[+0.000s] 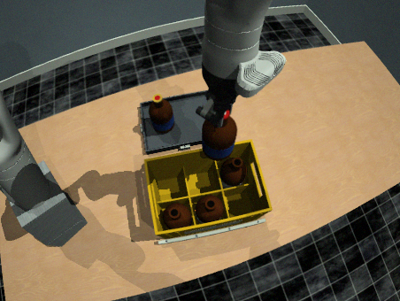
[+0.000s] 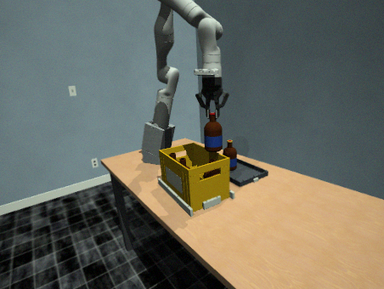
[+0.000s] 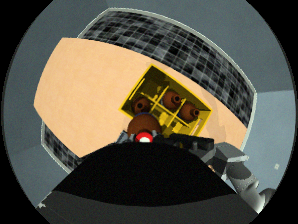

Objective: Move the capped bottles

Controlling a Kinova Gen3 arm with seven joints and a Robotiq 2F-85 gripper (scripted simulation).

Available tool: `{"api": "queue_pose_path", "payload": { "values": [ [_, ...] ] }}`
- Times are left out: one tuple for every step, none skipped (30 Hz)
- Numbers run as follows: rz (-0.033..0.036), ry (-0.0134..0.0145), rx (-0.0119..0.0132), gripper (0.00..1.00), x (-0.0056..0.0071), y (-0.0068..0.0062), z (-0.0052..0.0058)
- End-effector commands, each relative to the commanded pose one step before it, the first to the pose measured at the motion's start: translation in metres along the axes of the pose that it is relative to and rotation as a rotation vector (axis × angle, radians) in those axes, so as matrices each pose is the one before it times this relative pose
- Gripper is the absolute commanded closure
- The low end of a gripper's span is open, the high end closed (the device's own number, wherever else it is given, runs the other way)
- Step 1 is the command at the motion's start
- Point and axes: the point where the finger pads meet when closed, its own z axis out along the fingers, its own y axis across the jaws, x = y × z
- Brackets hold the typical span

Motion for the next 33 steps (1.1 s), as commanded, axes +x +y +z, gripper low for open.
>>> {"api": "queue_pose_path", "payload": {
  "values": [
    [-0.0204, -0.00729, 0.00546, 1.0, -0.00614, -0.0135, 0.00128],
    [-0.00108, -0.00039, 0.00014, 1.0, -0.00046, -0.00266, 0.00012],
    [0.0, 0.0, 0.0, 1.0, 0.0, 0.0, 0.0],
    [0.0, 0.0, 0.0, 1.0, 0.0, 0.0, 0.0],
    [0.01322, 0.0066, -0.00224, 1.0, 0.00312, 0.00461, -0.00144],
    [-0.00095, -0.00047, 0.00017, 1.0, -0.00148, -0.00136, 0.00011],
    [-0.00095, -0.00047, 0.00017, 1.0, -0.00148, -0.00137, 0.00011],
    [-0.00095, -0.00047, 0.00017, 1.0, -0.00147, -0.00137, 0.00011],
    [-0.00095, -0.00047, 0.00017, 1.0, -0.00147, -0.00137, 0.00011],
    [-0.00095, -0.00047, 0.00017, 1.0, -0.00147, -0.00137, 0.00011],
    [-0.00095, -0.00047, 0.00017, 1.0, -0.00147, -0.00137, 0.00011],
    [-0.00095, -0.00047, 0.00017, 1.0, -0.00147, -0.00137, 0.00011],
    [-0.00095, -0.00047, 0.00017, 1.0, -0.00147, -0.00137, 0.00011],
    [-0.00095, -0.00047, 0.00017, 1.0, -0.00147, -0.00137, 0.00012],
    [-0.00095, -0.00047, 0.00017, 1.0, -0.00146, -0.00138, 0.00012],
    [-0.00095, -0.00047, 0.00017, 1.0, -0.00146, -0.00138, 0.00012],
    [-0.00095, -0.00047, 0.00017, 1.0, -0.00146, -0.00138, 0.00012],
    [-0.00095, -0.00047, 0.00017, 1.0, -0.00146, -0.00138, 0.00012],
    [-0.00095, -0.00047, 0.00017, 1.0, -0.00146, -0.00138, 0.00012],
    [0.0, 0.0, 0.0, 1.0, 0.0, 0.0, 0.0],
    [0.0, 0.0, 0.0, 1.0, 0.0, 0.0, 0.0],
    [0.00818, 0.00167, -0.00013, 1.0, 0.00145, 0.00136, -0.00043],
    [-0.00058, -0.00012, 0.00002, 1.0, -0.00158, -0.00123, 0.0],
    [-0.00058, -0.00012, 0.00002, 1.0, -0.00158, -0.00123, 0.0],
    [-0.00058, -0.00012, 0.00002, 1.0, -0.00158, -0.00123, 0.0],
    [-0.00058, -0.00012, 0.00002, 1.0, -0.00158, -0.00123, 0.0],
    [-0.00058, -0.00012, 0.00002, 1.0, -0.00158, -0.00123, 0.0],
    [-0.00058, -0.00012, 0.00002, 1.0, -0.00158, -0.00123, 0.0],
    [-0.00058, -0.00012, 0.00002, 1.0, -0.00158, -0.00123, 0.0],
    [-0.00058, -0.00012, 0.00002, 1.0, -0.00158, -0.00123, 0.0],
    [-0.00058, -0.00012, 0.00002, 1.0, -0.00157, -0.00123, 0.0],
    [-0.00058, -0.00012, 0.00002, 1.0, -0.00157, -0.00123, 0.0],
    [-0.00058, -0.00012, 0.00002, 1.0, -0.00157, -0.00123, 0.0]
  ]
}}
